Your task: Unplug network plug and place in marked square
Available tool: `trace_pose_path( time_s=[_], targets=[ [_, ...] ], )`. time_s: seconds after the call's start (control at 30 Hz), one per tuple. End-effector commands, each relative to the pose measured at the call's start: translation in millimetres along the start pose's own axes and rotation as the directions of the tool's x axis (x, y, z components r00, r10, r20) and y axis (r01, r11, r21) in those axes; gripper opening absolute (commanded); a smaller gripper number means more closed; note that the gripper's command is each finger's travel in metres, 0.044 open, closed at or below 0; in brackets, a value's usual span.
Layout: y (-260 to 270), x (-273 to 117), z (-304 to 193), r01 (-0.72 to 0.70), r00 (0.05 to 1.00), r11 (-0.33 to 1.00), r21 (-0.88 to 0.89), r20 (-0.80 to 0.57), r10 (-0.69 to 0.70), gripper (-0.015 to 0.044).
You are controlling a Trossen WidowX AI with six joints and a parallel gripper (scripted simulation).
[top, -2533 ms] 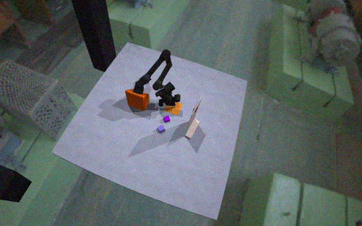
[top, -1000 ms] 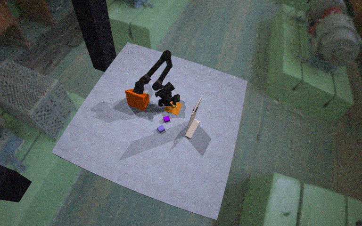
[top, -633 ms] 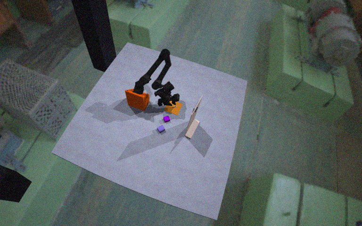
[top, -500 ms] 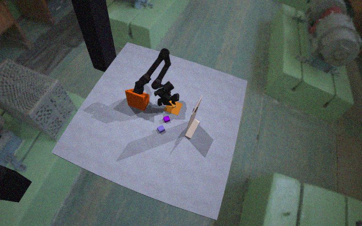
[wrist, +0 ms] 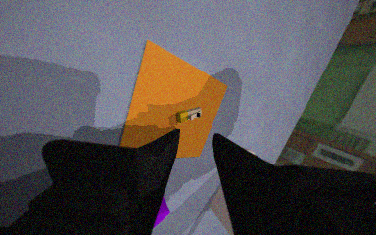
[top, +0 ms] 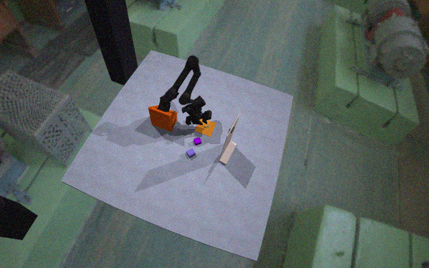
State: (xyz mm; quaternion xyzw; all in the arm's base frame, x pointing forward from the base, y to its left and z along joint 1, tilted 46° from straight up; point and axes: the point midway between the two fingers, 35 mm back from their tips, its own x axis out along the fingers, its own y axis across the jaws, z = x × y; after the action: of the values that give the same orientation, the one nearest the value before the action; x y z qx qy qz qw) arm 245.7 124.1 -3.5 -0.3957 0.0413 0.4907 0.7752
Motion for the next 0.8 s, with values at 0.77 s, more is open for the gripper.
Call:
trace_pose_path(
  time_s=[0.77],
  targets=[
    [-13.6,-13.1,-5.2,-0.008,1.000,1.000,-0.011,-0.006,0.008,0.0156]
  ],
)
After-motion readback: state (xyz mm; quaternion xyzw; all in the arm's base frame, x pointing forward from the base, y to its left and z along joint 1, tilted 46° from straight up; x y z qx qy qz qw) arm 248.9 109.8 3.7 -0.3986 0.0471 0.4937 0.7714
